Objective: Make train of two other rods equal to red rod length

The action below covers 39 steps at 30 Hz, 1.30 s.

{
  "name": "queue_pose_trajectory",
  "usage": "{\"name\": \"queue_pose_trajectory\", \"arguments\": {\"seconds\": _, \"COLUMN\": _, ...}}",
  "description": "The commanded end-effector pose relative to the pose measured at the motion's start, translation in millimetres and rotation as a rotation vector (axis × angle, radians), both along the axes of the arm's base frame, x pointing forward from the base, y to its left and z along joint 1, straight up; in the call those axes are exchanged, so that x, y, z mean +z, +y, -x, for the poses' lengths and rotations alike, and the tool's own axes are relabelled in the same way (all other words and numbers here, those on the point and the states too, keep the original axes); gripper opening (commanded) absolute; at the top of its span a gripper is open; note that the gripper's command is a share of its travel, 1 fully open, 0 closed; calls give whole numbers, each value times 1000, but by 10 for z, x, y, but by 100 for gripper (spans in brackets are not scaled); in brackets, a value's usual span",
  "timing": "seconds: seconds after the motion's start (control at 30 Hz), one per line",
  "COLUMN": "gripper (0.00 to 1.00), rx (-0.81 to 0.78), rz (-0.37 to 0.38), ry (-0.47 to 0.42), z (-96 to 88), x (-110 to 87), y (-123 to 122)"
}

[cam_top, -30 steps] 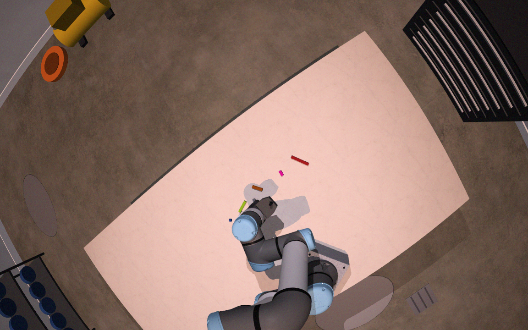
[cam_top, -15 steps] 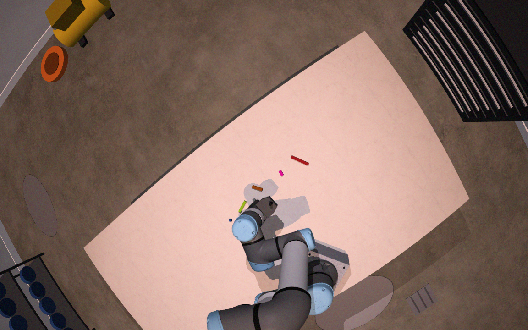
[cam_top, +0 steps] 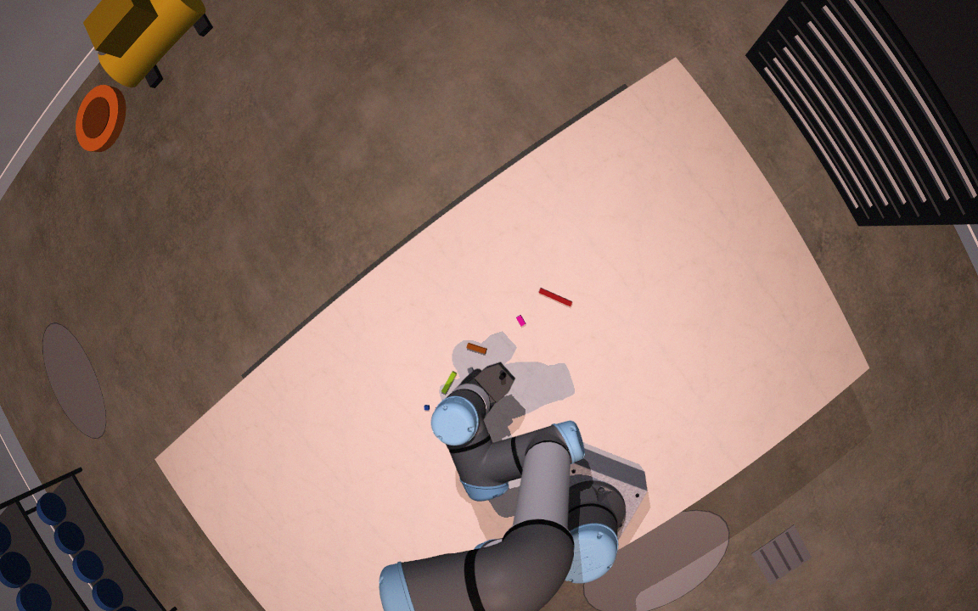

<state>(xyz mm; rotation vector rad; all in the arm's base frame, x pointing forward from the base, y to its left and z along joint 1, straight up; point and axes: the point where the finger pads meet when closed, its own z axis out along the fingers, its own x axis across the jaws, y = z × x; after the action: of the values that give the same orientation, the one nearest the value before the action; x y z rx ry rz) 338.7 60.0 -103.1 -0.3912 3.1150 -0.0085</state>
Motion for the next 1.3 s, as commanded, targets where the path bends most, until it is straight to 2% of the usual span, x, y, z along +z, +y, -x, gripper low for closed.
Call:
{"name": "queue_pose_trajectory", "arguments": {"seconds": 0.0, "gripper": 24, "rx": 0, "rz": 0, "ry": -2, "z": -5, "x": -11, "y": 0}}
{"name": "queue_pose_trajectory", "arguments": {"seconds": 1.17, "gripper": 24, "rx": 0, "rz": 0, "ry": -2, "z": -5, "x": -11, "y": 0}}
{"name": "queue_pose_trajectory", "arguments": {"seconds": 1.2, "gripper": 30, "rx": 0, "rz": 0, "ry": -2, "z": -5, "x": -11, "y": 0}}
{"name": "queue_pose_trajectory", "arguments": {"seconds": 1.27, "gripper": 30, "rx": 0, "rz": 0, "ry": -2, "z": -5, "x": -11, "y": 0}}
